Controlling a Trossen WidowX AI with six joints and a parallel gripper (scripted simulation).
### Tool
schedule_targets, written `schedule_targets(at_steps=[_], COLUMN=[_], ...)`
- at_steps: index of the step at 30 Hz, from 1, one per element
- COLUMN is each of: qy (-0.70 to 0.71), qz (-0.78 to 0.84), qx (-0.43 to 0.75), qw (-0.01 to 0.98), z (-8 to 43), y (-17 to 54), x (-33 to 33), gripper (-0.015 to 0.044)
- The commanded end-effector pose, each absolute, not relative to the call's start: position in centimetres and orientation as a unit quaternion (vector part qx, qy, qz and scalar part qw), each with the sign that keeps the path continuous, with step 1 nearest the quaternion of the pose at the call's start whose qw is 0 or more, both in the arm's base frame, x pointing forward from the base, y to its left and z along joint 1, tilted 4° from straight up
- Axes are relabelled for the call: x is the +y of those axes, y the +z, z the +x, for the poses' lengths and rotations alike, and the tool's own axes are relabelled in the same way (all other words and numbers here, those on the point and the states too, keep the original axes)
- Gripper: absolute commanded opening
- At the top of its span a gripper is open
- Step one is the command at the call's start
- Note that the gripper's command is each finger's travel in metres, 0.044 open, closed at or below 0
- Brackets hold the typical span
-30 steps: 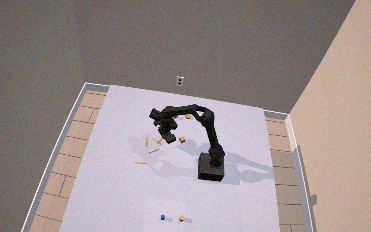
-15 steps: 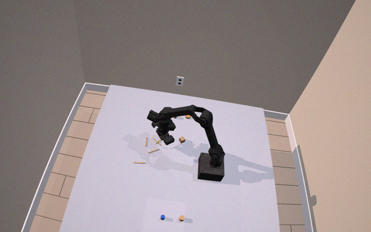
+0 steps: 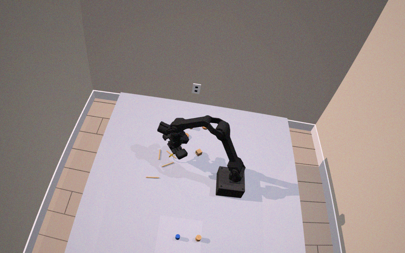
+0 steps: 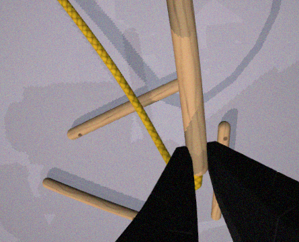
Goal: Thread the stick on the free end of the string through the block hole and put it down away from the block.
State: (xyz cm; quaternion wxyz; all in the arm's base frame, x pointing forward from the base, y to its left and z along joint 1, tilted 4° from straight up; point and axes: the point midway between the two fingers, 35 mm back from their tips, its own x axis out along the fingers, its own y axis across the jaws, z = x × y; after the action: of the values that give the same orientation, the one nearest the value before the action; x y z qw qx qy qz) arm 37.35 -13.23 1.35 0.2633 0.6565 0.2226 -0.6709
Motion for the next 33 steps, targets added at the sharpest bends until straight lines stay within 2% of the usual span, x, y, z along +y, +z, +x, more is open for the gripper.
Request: schedule_targets(at_steps=[1,33], qy=[-0.669,-0.664], qz=[0.66,0.665], qx=[0.222,0.224], qw=[0.261,0.259], z=[38.0,40.3], y=[1.4,1.2], x=[-12.8,-10.4], gripper=[0.0,0.0])
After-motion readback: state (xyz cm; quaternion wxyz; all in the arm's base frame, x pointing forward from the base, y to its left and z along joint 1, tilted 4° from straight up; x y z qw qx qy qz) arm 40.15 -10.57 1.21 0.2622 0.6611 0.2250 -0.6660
